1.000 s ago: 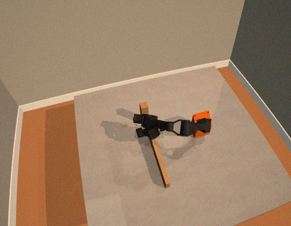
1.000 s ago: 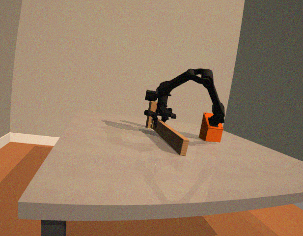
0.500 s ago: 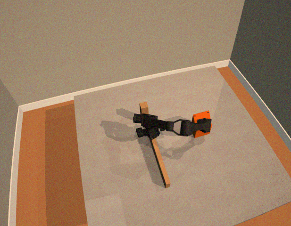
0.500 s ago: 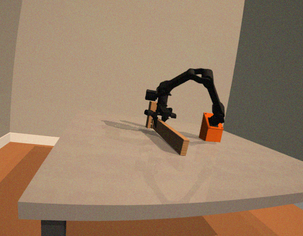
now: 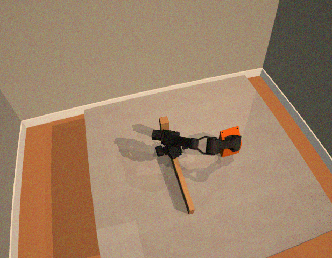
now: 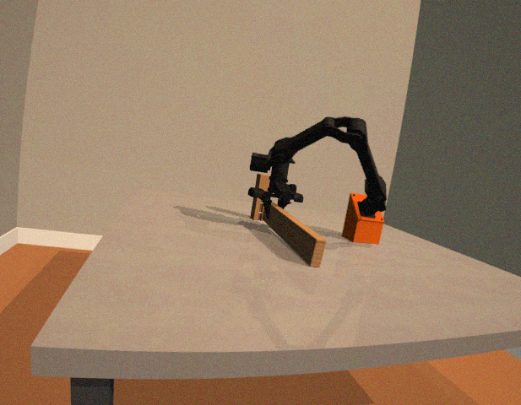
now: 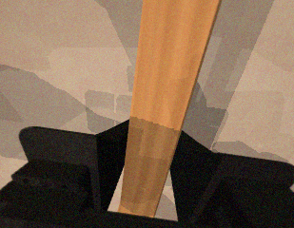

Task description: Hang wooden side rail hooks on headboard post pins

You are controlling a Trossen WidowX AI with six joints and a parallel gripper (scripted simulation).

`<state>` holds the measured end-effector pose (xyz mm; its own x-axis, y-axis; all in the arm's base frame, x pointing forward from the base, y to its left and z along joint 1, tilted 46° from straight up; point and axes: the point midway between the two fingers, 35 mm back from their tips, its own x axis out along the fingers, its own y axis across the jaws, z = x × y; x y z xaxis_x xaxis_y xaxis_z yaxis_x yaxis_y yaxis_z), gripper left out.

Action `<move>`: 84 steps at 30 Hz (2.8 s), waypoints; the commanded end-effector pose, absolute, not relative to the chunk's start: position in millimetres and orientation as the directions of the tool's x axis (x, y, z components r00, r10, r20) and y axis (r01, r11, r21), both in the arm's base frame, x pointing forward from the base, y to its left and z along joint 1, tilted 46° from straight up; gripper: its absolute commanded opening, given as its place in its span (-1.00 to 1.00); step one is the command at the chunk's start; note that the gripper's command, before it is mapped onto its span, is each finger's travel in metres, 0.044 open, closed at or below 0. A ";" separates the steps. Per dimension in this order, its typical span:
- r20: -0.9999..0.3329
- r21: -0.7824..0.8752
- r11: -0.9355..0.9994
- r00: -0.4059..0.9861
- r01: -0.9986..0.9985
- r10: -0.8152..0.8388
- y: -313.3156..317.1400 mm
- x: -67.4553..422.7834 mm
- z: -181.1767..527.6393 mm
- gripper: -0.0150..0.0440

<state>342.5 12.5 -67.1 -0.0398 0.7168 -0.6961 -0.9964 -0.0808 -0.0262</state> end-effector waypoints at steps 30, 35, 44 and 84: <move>-0.702 -0.043 -0.086 -0.032 -0.995 0.712 5.2 344.9 -61.6 -0.49; -0.702 -0.043 -0.086 -0.032 -0.995 0.712 4.6 344.9 -61.0 -0.49; -0.702 -0.043 -0.086 -0.032 -0.995 0.712 4.2 344.3 -61.5 -0.49; -0.702 -0.043 -0.086 -0.032 -0.995 0.712 2.2 341.5 -65.7 -0.49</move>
<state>340.7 6.0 -65.2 -0.0371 0.7169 -0.6962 -0.9960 -0.0835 -0.0330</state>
